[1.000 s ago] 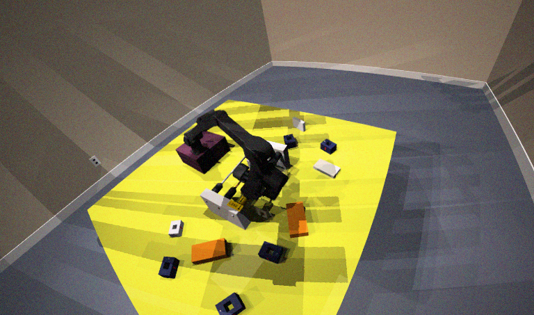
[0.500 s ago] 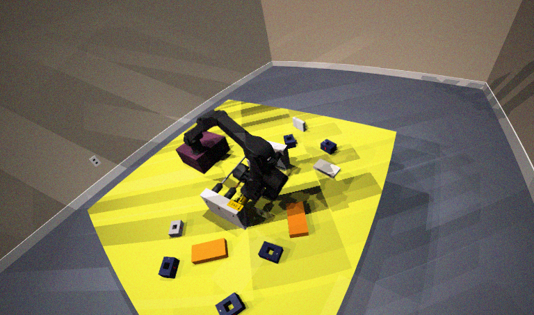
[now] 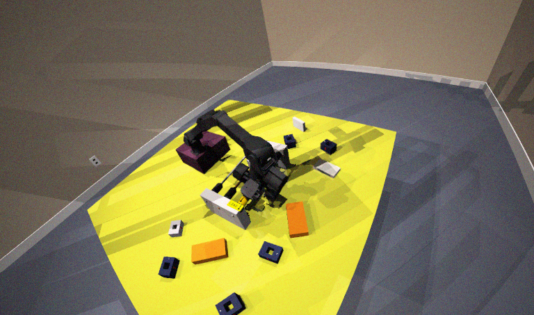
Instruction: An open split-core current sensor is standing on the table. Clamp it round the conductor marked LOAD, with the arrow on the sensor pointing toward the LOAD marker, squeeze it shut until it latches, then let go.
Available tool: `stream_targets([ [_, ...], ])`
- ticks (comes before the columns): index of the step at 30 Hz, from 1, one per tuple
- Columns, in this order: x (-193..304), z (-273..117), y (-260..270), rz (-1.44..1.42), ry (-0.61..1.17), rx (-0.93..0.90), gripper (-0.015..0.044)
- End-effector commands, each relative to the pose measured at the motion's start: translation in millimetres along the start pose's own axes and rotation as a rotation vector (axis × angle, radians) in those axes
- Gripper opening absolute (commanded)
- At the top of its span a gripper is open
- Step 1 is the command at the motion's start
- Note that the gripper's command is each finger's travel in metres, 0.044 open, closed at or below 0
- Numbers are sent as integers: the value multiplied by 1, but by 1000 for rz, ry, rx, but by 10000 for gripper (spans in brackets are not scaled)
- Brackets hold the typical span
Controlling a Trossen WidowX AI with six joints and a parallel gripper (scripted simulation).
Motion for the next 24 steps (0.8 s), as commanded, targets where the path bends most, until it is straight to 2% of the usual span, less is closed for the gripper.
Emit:
stream_targets([
  [1,0,0,0,0,0,0,440],
  [8,-1,-9,-2,1,5,-24,440],
  [15,-8,-98,-38,3,53,-276,440],
  [17,-9,-114,-48,3,62,-324,440],
  [22,-10,-115,-49,-11,64,-329,440],
  [24,-17,-112,-49,-120,78,-322,440],
])
Point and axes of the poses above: the point midway between the two fingers, 35 mm back from their tips, its own z axis out along the fingers, its own y axis across the jaws, x = y × z, the point moved 2 cm from there along -z, back along the fingers, and after that the axes turned 13 degrees about z, right-handed, at the moved point
